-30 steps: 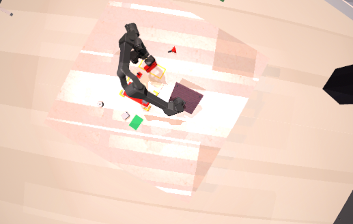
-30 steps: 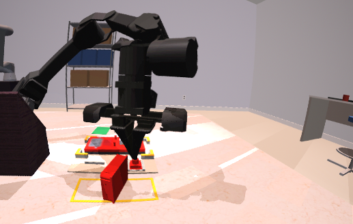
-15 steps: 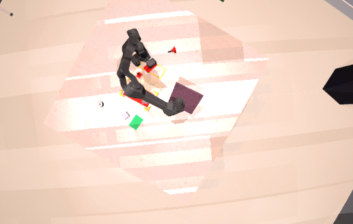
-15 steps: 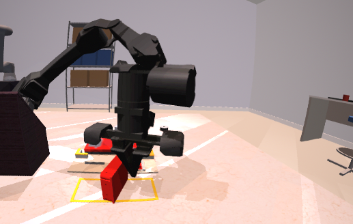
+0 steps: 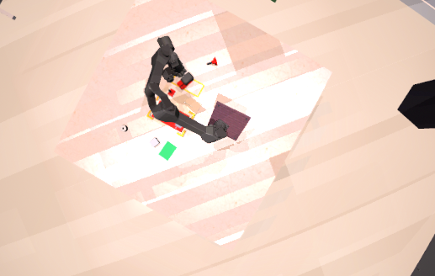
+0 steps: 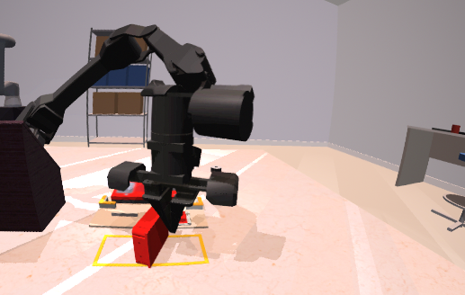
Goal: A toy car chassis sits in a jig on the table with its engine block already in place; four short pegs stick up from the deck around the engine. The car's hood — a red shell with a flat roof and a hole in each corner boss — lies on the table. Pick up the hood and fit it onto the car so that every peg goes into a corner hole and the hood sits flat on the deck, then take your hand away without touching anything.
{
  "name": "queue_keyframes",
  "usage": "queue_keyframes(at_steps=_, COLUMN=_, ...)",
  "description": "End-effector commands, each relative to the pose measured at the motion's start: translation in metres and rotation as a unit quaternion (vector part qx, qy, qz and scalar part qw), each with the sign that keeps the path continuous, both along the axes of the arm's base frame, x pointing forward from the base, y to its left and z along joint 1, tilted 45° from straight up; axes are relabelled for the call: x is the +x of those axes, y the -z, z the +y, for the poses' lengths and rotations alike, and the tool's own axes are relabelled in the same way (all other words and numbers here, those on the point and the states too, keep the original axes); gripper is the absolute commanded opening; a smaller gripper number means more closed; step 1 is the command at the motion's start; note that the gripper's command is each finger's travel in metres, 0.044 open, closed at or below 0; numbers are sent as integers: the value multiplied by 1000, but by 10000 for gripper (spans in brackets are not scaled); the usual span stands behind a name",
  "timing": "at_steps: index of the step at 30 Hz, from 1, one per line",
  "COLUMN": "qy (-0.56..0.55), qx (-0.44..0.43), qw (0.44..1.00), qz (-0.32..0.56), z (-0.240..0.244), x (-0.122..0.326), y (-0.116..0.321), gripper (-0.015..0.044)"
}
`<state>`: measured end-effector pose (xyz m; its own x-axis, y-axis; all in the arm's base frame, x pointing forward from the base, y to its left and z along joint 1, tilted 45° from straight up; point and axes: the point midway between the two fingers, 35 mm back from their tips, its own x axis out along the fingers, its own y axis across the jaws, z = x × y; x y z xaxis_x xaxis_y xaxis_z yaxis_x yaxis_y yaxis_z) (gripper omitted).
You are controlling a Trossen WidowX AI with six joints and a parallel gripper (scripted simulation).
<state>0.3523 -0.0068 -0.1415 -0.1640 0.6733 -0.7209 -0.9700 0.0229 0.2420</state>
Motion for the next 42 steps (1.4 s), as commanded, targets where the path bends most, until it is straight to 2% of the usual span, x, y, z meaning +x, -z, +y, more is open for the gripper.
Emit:
queue_keyframes(at_steps=1, qy=2, qx=2, qw=1000, qz=2, z=1, x=-3, y=0, gripper=0)
queue_keyframes(at_steps=42, qy=2, qx=2, qw=1000, qz=2, z=0, x=-21, y=-5, gripper=0)
